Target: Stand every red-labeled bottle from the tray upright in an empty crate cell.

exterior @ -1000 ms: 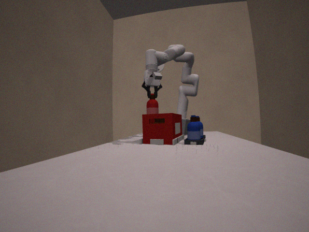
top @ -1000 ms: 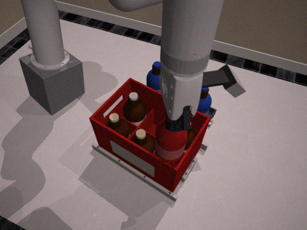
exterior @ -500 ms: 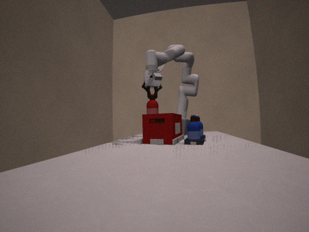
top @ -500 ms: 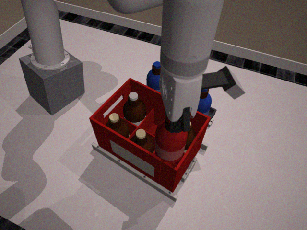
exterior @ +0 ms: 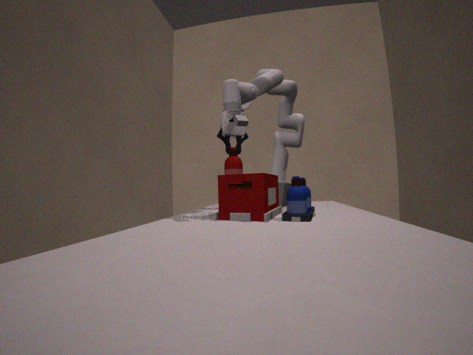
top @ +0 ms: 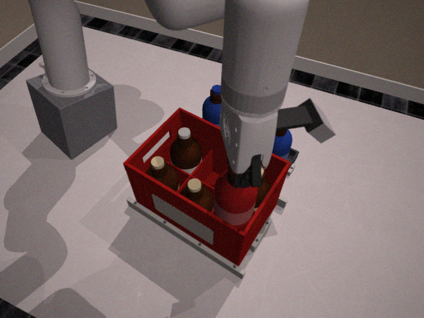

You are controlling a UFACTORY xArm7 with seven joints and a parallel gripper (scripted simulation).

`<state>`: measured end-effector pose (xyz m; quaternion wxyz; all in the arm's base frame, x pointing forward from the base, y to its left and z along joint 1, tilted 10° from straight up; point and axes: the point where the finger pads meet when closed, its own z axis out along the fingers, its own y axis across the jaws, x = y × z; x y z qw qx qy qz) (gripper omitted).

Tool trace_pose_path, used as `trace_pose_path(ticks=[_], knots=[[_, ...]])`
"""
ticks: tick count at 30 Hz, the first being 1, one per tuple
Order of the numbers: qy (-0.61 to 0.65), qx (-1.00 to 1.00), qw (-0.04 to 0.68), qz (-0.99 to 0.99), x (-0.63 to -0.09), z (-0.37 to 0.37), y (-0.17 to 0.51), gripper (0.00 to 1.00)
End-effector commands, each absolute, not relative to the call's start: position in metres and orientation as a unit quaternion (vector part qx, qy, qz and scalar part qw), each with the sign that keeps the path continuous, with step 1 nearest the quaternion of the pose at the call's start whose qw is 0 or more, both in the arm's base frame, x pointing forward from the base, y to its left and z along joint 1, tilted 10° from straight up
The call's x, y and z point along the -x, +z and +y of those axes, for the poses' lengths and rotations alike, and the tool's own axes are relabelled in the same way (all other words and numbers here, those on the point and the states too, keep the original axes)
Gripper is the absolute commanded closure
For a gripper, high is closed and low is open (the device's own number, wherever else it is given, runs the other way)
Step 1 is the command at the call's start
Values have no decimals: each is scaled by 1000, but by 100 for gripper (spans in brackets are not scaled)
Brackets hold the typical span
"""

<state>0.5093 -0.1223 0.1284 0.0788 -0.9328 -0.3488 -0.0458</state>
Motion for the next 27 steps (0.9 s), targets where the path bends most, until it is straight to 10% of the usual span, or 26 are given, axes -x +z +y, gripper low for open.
trace_pose_path(ticks=[1, 27], knots=[[-48, 933, 77, -348, -511, -122, 125, 100], [-48, 933, 77, -348, -512, -119, 108, 100]])
